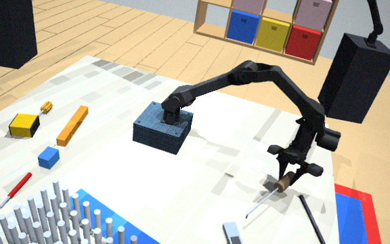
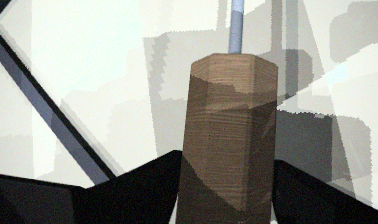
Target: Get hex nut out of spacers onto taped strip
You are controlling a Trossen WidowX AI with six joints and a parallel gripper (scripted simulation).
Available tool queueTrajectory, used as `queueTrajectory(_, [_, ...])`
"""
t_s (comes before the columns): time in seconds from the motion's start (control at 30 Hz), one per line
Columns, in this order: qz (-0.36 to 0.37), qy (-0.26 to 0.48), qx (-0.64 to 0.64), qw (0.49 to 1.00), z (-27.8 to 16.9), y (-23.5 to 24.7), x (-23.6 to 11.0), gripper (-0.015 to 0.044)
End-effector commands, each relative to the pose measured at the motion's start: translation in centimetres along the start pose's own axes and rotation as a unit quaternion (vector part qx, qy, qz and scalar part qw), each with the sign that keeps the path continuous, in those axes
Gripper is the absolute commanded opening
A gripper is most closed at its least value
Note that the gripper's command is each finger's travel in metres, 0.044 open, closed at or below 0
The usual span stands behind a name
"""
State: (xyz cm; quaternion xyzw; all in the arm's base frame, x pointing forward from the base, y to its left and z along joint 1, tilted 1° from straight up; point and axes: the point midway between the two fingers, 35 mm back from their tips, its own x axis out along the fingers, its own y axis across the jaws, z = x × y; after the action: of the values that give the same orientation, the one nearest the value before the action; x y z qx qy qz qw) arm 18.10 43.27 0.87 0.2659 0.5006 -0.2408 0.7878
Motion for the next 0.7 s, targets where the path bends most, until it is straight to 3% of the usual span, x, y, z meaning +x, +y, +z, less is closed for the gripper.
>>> queueTrajectory(0.0, [-0.001,-0.006,0.001,1.000,0.0,-0.3,0.6,0.0000])
queueTrajectory(0.67, [-0.001,-0.006,0.001,1.000,-0.6,-0.9,2.2,0.0000])
